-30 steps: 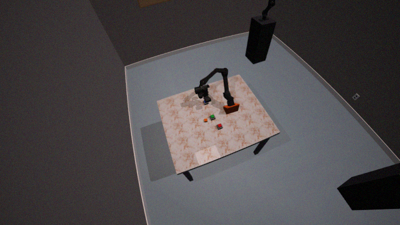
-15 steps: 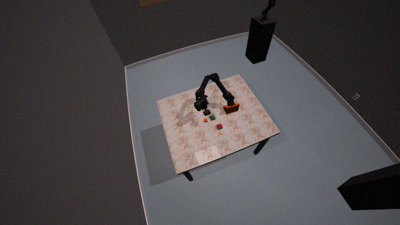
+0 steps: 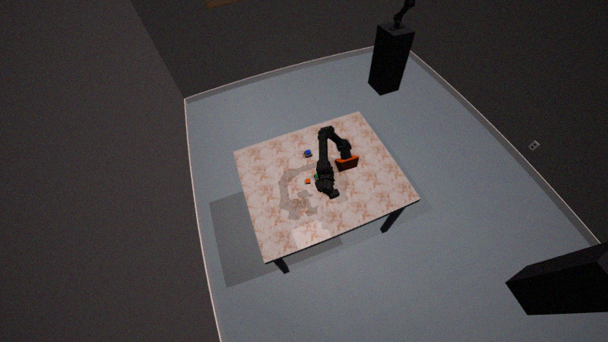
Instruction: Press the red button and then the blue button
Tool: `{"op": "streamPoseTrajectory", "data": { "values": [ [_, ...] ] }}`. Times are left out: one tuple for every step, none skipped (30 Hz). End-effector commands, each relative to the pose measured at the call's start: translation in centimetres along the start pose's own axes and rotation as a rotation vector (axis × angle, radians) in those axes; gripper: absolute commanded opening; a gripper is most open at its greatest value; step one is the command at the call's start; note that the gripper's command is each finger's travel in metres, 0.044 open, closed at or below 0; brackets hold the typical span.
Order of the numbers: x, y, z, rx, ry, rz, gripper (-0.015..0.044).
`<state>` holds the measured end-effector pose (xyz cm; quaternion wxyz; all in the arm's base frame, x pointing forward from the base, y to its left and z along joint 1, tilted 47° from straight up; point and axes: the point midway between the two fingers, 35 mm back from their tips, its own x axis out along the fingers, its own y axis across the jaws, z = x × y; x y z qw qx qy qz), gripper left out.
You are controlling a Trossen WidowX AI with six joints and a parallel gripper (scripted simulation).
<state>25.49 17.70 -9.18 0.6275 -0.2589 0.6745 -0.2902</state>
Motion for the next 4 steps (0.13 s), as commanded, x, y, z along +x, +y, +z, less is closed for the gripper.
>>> {"op": "streamPoseTrajectory", "data": {
  "values": [
    [-0.29, 0.19, 0.41, 0.035, 0.003, 0.013, 0.0400],
    [-0.29, 0.19, 0.41, 0.035, 0.003, 0.013, 0.0400],
    [-0.29, 0.19, 0.41, 0.035, 0.003, 0.013, 0.0400],
    [-0.29, 0.19, 0.41, 0.035, 0.003, 0.013, 0.0400]
  ]
}}
